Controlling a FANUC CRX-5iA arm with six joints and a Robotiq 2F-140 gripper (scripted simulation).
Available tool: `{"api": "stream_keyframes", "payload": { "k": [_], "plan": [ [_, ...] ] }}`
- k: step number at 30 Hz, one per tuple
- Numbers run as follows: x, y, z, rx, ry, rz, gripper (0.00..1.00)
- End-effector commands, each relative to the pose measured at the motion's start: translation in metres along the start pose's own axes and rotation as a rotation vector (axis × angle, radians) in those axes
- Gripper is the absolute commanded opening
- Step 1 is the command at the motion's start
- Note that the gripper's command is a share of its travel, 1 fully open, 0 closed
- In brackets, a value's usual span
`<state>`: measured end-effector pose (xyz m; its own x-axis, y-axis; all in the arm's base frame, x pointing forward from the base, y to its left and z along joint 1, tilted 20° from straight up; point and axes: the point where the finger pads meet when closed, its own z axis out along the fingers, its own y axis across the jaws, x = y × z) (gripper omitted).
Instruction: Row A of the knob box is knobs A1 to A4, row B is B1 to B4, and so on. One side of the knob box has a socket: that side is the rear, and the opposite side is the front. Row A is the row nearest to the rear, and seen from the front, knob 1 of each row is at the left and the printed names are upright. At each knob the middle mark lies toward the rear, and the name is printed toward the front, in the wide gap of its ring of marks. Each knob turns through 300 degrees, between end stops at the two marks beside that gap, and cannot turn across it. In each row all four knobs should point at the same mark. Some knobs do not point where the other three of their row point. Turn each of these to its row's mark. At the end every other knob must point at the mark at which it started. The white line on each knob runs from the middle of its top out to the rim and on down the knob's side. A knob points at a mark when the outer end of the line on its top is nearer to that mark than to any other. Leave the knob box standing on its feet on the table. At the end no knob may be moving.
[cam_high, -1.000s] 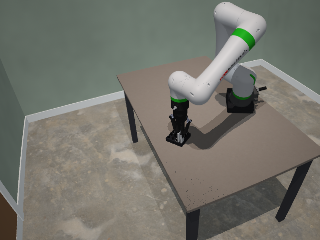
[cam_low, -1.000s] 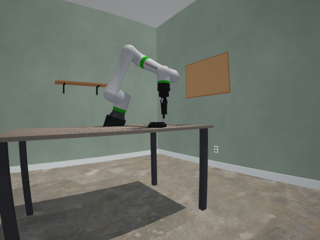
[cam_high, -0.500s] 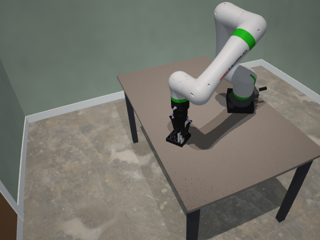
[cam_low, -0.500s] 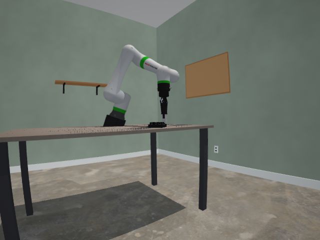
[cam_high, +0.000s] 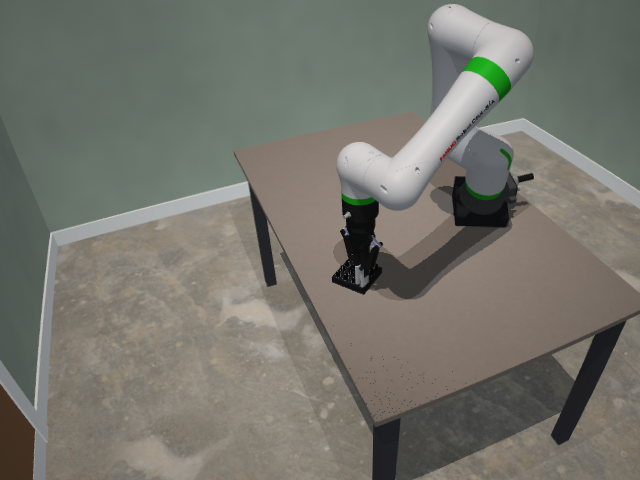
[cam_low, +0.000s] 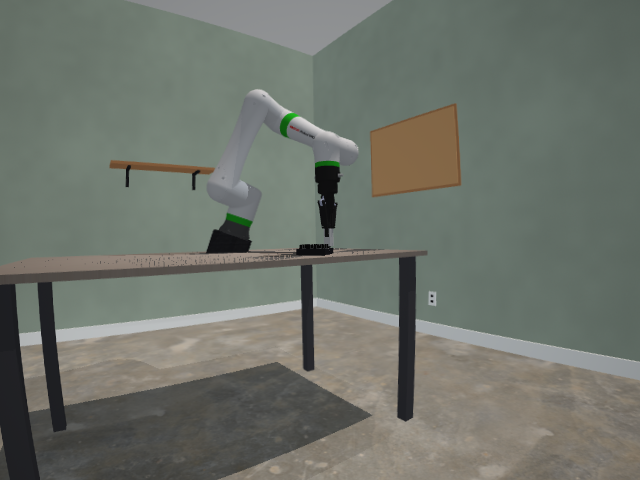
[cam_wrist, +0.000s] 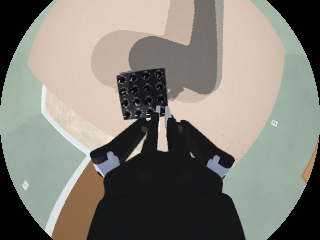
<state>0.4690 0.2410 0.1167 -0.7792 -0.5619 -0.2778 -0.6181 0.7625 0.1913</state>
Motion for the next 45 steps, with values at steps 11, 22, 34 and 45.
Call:
{"api": "stream_keyframes", "payload": {
  "k": [11,22,34,45],
  "plan": [
    [-0.0002,0.0,-0.0002,0.002,0.0,0.261,0.05],
    [-0.0002,0.0,-0.0002,0.002,-0.001,0.488,0.05],
    [-0.0002,0.0,-0.0002,0.002,-0.001,0.81,0.05],
    [-0.0002,0.0,-0.0002,0.002,-0.001,1.035,0.05]
  ]
}}
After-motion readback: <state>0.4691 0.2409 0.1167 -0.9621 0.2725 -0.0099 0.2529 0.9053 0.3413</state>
